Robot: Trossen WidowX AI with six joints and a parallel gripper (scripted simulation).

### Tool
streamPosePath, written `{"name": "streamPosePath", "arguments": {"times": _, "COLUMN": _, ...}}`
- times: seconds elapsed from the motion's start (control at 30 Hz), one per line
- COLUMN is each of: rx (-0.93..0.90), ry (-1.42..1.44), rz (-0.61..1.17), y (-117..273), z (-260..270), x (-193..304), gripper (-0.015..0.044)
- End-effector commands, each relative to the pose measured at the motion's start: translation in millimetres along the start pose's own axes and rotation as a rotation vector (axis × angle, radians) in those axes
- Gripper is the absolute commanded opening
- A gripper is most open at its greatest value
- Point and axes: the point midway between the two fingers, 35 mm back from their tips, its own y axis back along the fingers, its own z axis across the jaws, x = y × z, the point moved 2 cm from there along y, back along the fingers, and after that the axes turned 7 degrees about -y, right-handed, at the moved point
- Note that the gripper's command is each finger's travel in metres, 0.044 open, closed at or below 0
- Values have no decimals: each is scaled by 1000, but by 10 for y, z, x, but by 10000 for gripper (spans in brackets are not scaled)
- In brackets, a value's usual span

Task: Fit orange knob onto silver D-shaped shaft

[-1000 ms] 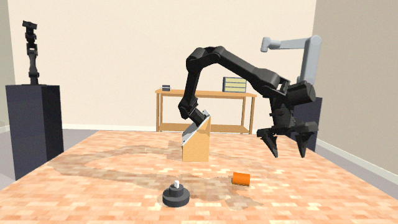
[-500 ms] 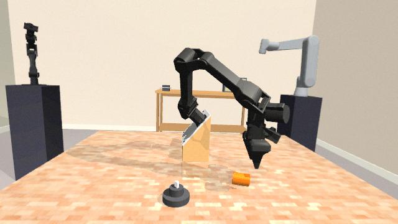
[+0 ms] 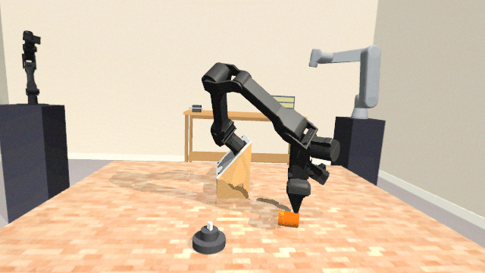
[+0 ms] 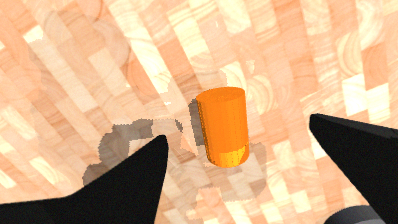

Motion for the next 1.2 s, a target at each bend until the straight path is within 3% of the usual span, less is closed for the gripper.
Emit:
{"name": "streamPosePath", "arguments": {"times": 0.0, "rx": -1, "ry": 10, "rz": 9, "y": -82, "z": 29, "x": 24, "gripper": 440}}
{"name": "streamPosePath", "arguments": {"times": 1.03, "rx": 0, "ry": 10, "rz": 12, "y": -542, "z": 37, "x": 47, "gripper": 440}}
{"name": "streamPosePath", "arguments": {"times": 1.17, "rx": 0, "ry": 10, "rz": 12, "y": -542, "z": 37, "x": 47, "gripper": 335}}
